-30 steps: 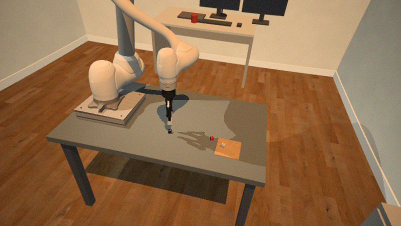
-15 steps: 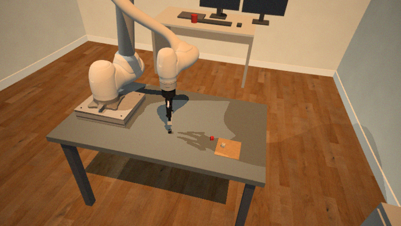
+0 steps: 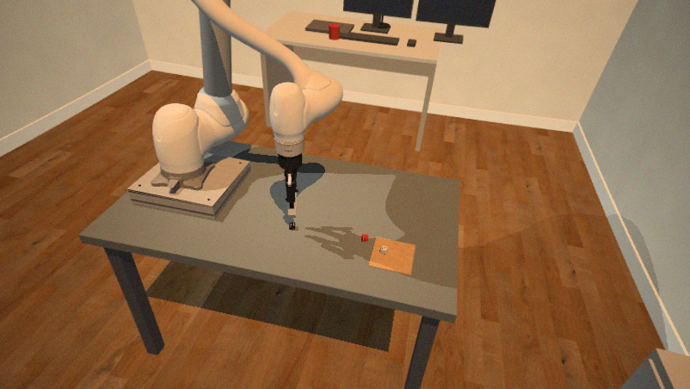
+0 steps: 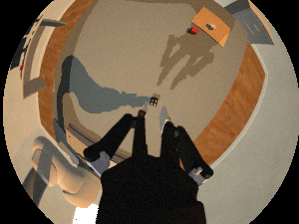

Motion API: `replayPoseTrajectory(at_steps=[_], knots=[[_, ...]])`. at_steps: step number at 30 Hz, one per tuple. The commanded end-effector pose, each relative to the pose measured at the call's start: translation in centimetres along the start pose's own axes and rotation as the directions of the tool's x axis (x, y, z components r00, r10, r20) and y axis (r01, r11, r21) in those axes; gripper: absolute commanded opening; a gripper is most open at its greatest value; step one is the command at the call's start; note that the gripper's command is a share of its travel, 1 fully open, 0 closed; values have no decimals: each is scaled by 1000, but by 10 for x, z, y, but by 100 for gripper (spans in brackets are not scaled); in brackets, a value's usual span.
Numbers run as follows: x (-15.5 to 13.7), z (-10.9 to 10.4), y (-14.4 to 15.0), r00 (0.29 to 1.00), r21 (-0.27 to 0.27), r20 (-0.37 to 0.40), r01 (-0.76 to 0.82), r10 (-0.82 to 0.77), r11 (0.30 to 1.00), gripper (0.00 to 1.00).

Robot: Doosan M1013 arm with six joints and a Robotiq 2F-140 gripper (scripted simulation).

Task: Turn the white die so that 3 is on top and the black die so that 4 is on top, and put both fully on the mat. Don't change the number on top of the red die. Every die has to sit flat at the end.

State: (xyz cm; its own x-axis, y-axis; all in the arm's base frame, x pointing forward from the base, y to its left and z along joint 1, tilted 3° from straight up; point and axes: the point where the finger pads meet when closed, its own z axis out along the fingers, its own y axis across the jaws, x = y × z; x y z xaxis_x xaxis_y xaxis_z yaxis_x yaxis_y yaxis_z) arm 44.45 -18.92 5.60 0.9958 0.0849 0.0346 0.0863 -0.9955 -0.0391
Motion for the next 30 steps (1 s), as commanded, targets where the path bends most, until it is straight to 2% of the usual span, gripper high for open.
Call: replayPoseTrajectory(at_steps=[1, 30], knots=[[-3, 4, -1, 1000, -1, 7, 1, -1, 1000, 29], [-4, 39, -1, 1000, -1, 6, 2, -2, 1000, 29]])
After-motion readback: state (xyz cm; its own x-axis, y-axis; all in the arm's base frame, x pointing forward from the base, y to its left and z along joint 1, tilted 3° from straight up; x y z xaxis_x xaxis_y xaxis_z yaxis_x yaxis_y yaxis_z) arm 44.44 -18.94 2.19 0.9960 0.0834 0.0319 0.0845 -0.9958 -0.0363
